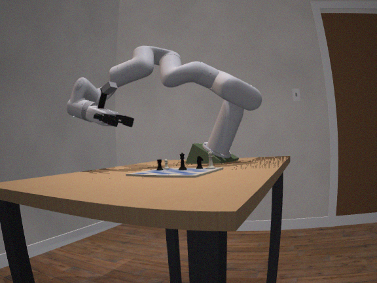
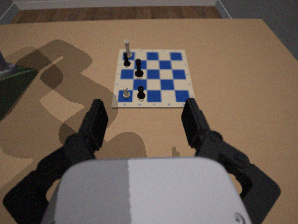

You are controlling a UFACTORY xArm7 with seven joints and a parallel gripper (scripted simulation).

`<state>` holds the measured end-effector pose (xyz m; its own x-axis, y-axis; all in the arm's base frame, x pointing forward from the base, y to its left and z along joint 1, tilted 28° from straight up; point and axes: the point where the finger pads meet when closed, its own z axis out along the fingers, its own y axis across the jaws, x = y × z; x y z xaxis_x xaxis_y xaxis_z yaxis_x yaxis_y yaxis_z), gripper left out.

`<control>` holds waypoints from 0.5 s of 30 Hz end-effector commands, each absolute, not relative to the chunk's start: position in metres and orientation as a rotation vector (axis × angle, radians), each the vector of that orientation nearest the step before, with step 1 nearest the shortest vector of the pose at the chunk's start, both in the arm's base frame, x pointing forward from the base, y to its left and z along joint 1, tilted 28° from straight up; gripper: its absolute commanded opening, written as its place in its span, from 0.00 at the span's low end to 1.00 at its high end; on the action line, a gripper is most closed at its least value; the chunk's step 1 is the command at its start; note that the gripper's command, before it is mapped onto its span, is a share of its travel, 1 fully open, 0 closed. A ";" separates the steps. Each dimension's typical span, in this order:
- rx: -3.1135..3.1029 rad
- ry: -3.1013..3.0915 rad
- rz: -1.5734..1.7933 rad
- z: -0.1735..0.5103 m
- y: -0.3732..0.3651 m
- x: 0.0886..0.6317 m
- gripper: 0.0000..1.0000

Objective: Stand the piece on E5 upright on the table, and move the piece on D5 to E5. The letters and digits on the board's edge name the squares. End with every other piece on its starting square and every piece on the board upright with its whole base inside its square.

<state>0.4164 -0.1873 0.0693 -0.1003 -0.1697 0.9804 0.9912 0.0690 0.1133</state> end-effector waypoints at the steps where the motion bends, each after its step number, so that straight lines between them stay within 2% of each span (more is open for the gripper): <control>1: -0.917 -1.154 -1.316 0.037 -0.162 0.414 1.00; 7: -0.852 -1.081 -1.327 -0.002 -0.125 0.403 1.00; 15: -0.845 -1.072 -1.328 -0.007 -0.121 0.402 1.00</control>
